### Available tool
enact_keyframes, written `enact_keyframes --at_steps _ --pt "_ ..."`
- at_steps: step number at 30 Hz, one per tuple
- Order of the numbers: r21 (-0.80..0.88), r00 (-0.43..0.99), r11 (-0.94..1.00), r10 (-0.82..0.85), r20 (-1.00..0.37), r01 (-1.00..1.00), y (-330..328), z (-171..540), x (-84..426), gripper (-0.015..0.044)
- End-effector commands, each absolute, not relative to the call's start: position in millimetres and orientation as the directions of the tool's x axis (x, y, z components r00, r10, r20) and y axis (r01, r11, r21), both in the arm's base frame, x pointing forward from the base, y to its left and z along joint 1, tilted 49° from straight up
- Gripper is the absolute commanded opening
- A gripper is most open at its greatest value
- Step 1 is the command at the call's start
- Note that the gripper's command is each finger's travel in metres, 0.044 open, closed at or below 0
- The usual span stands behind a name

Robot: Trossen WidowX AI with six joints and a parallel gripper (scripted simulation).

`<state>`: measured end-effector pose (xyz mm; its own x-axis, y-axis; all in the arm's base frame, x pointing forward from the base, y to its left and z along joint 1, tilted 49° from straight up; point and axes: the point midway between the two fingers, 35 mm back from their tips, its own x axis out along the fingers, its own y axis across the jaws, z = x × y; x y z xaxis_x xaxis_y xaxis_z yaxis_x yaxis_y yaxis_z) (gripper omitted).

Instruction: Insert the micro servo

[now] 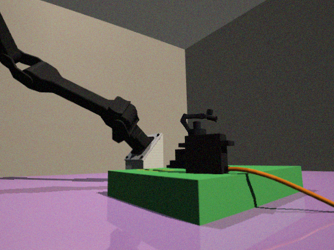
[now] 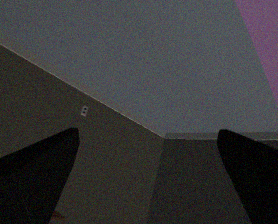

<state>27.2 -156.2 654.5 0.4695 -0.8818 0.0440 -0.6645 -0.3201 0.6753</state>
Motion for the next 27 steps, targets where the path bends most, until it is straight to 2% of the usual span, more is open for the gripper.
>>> enact_keyframes --at_steps 1,2,9,17,27 --pt "0.677 0.470 -0.319 -0.882 0.045 -0.663 -156 655 28 0.0426" --pt "0.681 0.469 -0.316 -0.882 0.046 -0.660 -155 655 29 0.0440" --pt "0.750 0.461 -0.247 -0.883 0.086 -0.614 -147 660 43 0.0440" --pt "0.871 0.473 -0.109 -0.868 0.151 -0.479 -121 665 91 0.0440" --pt "0.915 0.493 0.019 -0.838 0.234 -0.402 -99 668 129 0.0440"
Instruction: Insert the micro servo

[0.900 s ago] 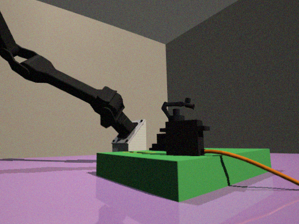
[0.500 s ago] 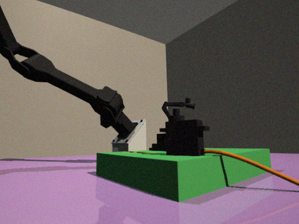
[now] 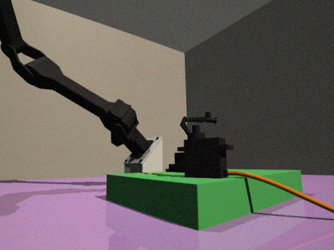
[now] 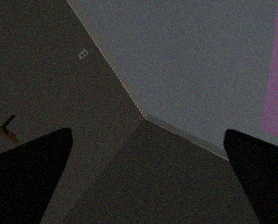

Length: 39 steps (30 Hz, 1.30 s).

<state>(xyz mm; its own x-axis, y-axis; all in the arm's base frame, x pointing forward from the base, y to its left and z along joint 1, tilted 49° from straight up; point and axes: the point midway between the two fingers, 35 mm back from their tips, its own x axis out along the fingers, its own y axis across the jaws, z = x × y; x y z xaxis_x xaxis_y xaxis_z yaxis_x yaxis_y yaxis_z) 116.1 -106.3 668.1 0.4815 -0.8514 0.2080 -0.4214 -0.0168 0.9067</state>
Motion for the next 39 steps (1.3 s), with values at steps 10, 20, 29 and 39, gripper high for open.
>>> enact_keyframes --at_steps 10,20,29,39 --pt "0.924 0.493 0.067 -0.830 0.260 -0.376 -94 667 141 0.0440" --pt "0.932 0.503 0.134 -0.811 0.298 -0.337 -87 668 154 0.0440" --pt "0.936 0.520 0.186 -0.790 0.324 -0.299 -79 666 170 0.0440" --pt "0.940 0.551 0.248 -0.763 0.338 -0.233 -68 662 191 0.0440"
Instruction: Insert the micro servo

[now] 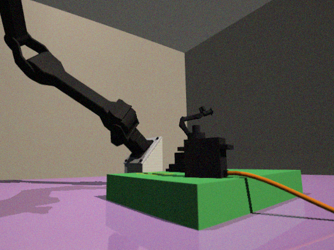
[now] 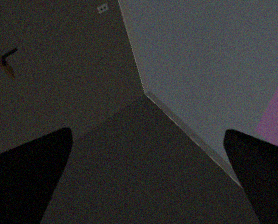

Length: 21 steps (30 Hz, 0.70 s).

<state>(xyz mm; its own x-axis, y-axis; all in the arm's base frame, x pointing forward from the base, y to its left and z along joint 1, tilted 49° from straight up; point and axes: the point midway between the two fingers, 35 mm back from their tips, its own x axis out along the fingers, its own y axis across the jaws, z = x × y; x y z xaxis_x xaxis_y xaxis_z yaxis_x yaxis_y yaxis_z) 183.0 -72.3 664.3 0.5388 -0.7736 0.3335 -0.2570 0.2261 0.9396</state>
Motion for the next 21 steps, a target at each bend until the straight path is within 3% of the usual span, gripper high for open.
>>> enact_keyframes --at_steps 1,21 --pt "0.940 0.555 0.259 -0.759 0.341 -0.224 -67 661 194 0.0440" --pt "0.908 0.643 0.415 -0.682 0.348 -0.051 -39 639 251 0.0440"
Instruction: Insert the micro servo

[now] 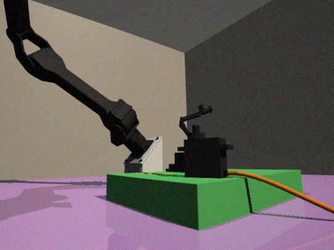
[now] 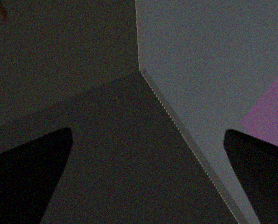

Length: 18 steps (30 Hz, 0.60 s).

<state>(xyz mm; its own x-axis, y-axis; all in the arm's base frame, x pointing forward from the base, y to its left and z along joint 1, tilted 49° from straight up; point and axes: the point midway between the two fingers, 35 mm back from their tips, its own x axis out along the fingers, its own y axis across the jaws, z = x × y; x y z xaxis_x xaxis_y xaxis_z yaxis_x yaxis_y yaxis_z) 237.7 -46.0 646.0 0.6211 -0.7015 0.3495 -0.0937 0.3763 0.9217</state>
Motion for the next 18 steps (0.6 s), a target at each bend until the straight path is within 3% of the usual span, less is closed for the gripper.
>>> enact_keyframes --at_steps 1,18 --pt "0.906 0.645 0.420 -0.679 0.351 -0.051 -39 639 253 0.0440" --pt "0.835 0.716 0.539 -0.627 0.307 0.114 -22 606 303 0.0440"
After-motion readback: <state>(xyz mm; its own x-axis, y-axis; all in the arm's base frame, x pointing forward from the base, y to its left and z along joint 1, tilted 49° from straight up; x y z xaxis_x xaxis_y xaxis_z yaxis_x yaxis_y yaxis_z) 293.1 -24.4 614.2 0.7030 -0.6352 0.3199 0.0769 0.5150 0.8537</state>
